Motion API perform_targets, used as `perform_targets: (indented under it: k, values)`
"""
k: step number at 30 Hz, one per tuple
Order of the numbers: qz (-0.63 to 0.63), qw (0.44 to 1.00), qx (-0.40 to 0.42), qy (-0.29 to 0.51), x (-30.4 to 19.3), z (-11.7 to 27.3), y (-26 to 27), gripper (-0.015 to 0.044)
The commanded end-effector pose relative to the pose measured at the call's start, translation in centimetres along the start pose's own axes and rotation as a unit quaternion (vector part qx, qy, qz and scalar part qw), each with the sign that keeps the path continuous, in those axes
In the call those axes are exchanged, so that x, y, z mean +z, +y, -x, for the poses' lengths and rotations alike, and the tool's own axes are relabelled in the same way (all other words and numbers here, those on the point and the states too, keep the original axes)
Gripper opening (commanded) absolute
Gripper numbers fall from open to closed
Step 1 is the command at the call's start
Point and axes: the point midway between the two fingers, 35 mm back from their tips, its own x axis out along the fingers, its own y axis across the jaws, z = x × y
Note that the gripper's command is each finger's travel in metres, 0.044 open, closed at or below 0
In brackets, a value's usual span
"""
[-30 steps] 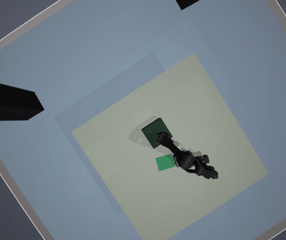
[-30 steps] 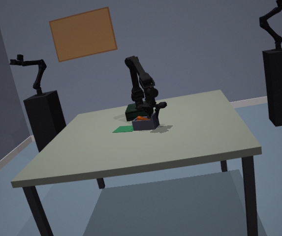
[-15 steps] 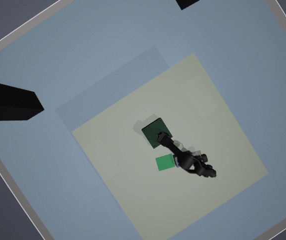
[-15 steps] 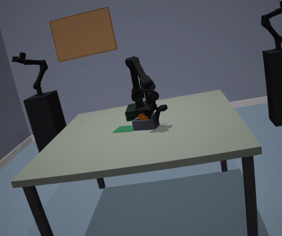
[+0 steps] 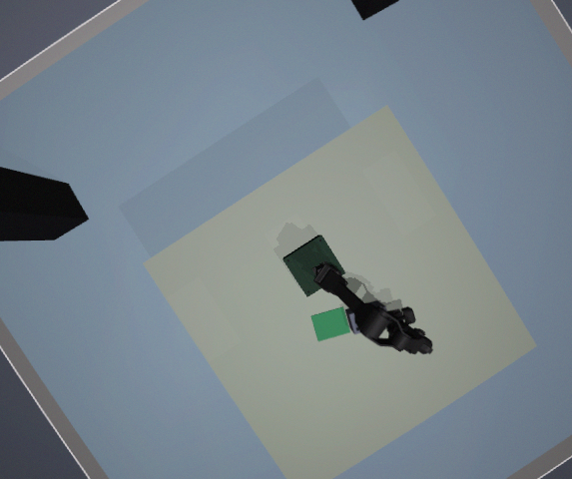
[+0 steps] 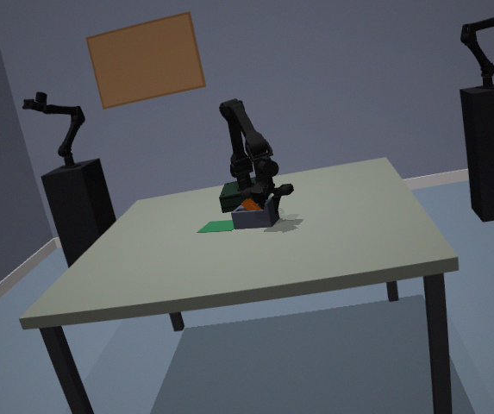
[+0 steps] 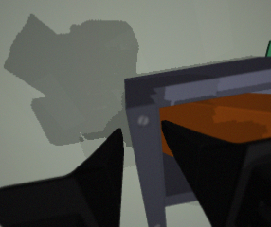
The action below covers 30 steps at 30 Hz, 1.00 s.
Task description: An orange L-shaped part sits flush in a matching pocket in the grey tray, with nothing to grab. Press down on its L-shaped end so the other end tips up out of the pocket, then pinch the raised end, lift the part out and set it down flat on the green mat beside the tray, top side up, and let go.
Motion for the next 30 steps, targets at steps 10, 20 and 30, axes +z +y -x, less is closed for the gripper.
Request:
perform_targets:
  k: [10,20,30]
  values:
    - [0.001,1.0,-0.002,0.0,0.3,4.0,1.0,0.018]
    - [0.001,1.0,-0.002,0.0,0.0,10.8,-0.1,0.018]
    - [0.0,1.0,0.006,-0.006,0.3,10.9,0.3,0.018]
